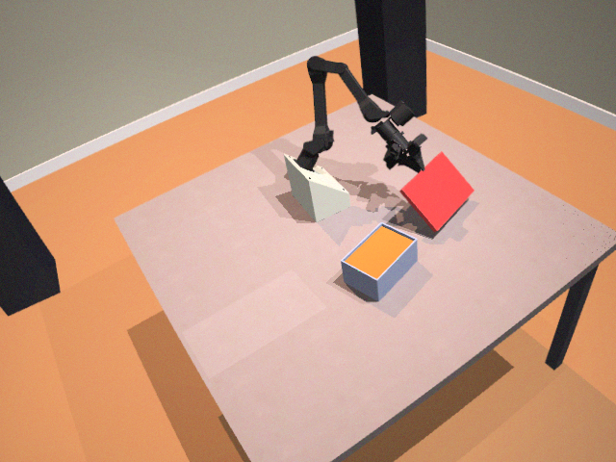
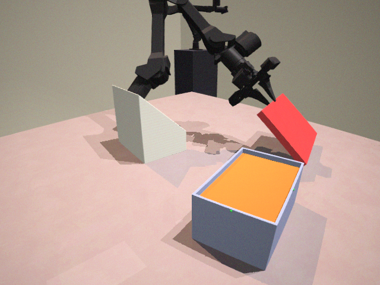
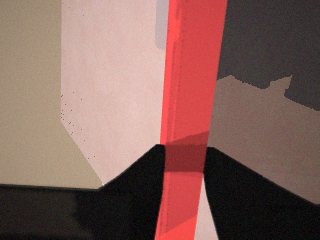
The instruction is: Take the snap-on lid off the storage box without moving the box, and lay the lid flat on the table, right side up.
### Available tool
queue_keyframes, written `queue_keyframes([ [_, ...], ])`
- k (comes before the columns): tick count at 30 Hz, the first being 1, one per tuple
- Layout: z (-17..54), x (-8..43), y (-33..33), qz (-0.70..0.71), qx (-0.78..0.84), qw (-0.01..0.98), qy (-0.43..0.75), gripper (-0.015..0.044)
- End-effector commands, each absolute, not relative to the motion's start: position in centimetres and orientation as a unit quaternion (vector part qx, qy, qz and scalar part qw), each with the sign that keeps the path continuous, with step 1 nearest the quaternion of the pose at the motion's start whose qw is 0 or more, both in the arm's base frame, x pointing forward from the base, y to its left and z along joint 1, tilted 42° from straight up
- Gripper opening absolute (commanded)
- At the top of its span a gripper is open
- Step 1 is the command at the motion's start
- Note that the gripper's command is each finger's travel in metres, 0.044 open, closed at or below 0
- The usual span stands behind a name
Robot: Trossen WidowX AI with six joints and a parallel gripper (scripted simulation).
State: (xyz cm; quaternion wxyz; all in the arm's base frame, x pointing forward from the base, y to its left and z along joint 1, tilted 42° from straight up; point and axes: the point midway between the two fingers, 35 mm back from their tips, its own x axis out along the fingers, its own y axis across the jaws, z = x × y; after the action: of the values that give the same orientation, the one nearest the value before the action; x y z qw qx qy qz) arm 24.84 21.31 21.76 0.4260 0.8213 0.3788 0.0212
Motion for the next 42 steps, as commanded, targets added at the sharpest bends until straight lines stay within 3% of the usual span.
queue_keyframes([
  [1,21.5,25.0,21.4,0.019,0.824,0.426,0.373,0.0000],
  [42,19.1,25.0,23.6,0.019,0.824,0.425,0.374,0.0000],
])
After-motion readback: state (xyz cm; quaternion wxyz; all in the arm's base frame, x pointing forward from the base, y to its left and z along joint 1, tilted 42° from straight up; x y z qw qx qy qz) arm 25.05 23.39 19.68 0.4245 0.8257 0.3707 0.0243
